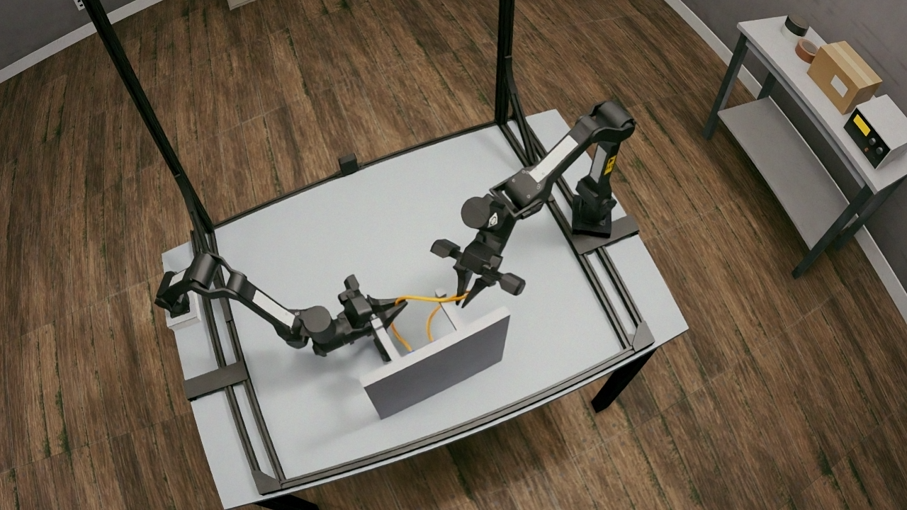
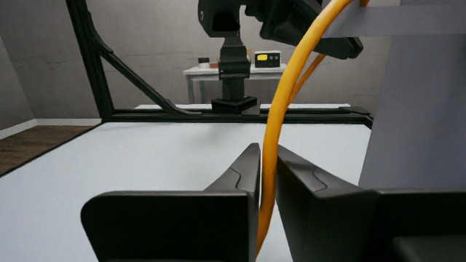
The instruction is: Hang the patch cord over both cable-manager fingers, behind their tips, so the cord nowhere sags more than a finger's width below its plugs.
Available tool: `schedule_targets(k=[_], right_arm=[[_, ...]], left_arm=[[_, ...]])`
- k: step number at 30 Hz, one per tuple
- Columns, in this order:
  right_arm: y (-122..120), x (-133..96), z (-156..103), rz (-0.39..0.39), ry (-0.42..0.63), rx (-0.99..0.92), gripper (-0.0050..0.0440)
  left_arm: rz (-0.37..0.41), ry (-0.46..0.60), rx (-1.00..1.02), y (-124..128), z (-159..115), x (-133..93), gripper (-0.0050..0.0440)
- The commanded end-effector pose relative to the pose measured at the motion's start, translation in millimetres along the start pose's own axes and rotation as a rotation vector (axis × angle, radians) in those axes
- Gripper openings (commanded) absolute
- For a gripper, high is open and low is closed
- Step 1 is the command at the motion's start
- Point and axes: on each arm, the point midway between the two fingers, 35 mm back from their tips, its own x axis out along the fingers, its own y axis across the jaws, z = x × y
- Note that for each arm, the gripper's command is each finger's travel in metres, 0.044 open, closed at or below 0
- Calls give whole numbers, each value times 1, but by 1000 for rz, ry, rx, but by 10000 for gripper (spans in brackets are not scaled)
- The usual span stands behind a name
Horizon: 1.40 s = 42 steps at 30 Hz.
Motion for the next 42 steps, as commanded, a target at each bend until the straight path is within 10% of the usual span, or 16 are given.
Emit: schedule_targets(k=[1,42], right_arm=[[-1,3,21,0,-30,-23,25],[0,7,27,-11,-29,-16,25]], left_arm=[[-7,-25,-9,0,10,-5,40],[-7,-25,-9,0,10,-5,40]])
